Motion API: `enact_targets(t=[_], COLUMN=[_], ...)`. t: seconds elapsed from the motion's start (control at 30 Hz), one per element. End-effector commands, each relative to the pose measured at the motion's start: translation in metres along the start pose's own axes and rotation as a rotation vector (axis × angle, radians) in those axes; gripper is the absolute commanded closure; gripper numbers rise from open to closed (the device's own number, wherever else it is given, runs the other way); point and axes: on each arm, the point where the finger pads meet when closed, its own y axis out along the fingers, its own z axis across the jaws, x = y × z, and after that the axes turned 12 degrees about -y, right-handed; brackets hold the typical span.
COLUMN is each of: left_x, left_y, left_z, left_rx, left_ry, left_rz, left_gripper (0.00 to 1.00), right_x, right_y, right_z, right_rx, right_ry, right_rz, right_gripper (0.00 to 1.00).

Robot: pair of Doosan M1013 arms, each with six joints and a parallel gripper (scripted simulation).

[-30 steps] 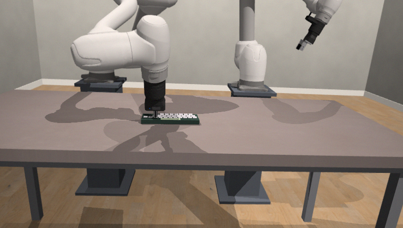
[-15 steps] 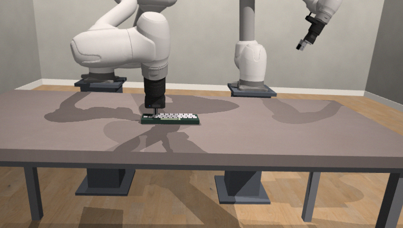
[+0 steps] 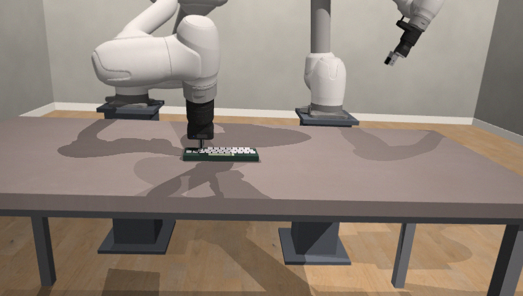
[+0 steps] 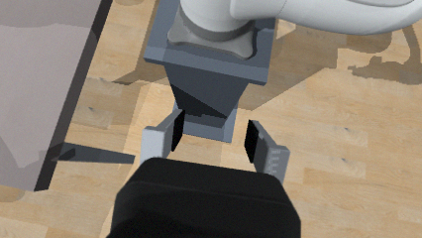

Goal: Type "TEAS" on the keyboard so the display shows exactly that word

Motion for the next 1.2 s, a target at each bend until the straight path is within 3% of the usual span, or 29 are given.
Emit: enact_targets(t=[0.0, 1.17], left_x=[0.0001, 0.0001], left_y=[-0.0005, -0.0005], left_z=[0.0001, 0.0001], left_rx=[0.0, 0.0], left_ry=[0.0, 0.0], left_rz=[-0.001, -0.001], left_gripper=[0.0, 0.0], right_x=[-0.0059, -0.0068], right_y=[0.0003, 0.0087], right_z=[-0.0001, -0.001], right_rx=[0.0, 0.0], right_ry=[-0.001, -0.001], right_rz=[-0.003, -0.003], right_gripper=[1.0, 1.0])
